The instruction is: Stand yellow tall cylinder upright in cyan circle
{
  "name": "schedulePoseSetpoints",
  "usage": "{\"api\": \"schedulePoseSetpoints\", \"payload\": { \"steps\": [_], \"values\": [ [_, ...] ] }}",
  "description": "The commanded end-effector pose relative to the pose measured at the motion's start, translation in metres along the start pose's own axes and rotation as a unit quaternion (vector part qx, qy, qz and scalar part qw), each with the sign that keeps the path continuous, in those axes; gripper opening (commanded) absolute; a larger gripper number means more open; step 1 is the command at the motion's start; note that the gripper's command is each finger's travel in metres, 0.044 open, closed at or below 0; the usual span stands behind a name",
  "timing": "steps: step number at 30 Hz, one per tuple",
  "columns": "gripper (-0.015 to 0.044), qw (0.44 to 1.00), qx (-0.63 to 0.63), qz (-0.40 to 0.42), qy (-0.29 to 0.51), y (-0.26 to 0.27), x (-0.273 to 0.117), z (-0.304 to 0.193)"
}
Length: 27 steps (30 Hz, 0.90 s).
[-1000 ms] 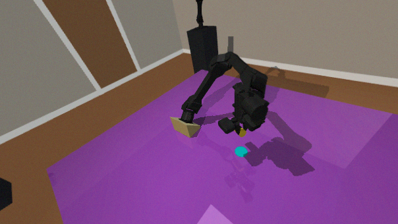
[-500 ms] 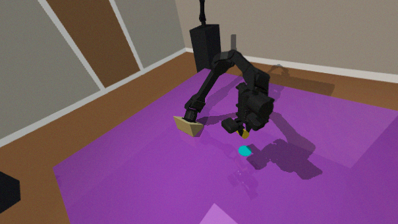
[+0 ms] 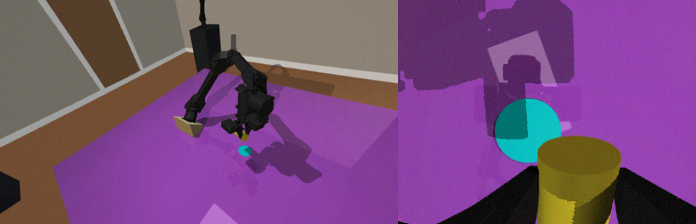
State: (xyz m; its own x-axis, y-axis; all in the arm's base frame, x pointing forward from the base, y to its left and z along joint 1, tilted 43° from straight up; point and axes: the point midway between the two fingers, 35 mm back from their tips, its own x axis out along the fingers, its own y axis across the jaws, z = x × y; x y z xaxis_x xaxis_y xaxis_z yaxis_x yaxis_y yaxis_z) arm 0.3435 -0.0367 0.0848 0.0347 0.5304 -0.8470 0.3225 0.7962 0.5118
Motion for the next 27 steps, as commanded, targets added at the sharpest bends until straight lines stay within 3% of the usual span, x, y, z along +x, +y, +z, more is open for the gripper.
{"api": "schedulePoseSetpoints", "payload": {
  "steps": [1,27],
  "values": [
    [0.0105,1.000,-0.003,-0.009,-0.014,0.000,-0.001,0.000],
    [0.0105,0.995,-0.010,-0.053,-0.083,-0.003,0.010,0.004]
  ]
}}
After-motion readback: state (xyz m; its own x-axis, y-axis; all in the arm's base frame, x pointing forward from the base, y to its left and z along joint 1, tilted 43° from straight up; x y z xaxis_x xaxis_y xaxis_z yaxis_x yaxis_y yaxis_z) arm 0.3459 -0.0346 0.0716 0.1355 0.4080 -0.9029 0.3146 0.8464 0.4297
